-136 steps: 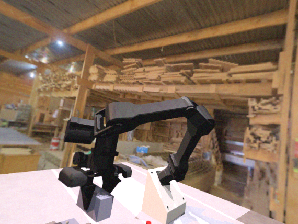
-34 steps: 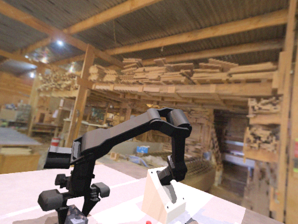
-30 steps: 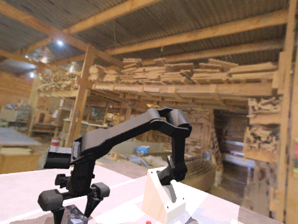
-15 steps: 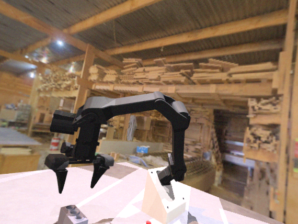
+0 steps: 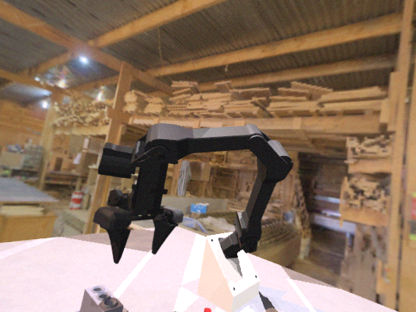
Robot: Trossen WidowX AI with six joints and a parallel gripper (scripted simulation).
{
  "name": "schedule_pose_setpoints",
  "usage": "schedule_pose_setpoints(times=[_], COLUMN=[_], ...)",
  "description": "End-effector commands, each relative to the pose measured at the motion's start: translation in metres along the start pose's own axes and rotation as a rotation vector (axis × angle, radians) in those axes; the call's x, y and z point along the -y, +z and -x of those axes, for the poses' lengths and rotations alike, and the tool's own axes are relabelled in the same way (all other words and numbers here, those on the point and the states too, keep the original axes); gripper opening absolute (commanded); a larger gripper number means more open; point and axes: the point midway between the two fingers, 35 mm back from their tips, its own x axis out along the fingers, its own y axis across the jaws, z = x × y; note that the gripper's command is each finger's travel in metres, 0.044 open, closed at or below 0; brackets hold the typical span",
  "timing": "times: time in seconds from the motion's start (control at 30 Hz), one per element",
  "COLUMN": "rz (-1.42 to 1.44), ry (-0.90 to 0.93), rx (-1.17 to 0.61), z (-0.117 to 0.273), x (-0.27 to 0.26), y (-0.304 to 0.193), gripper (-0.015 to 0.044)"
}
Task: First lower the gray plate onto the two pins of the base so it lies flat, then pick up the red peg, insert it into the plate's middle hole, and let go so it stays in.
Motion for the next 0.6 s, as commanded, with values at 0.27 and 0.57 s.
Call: schedule_pose_setpoints(times=[0.27, 0.57], rz=[0.376, 0.397], ry=[0.005, 0.006], rx=[-0.008, -0.009], z=[-0.005, -0.028], x=[0.083, 0.088], y=[-0.129, -0.134], gripper=[0.044, 0.044])
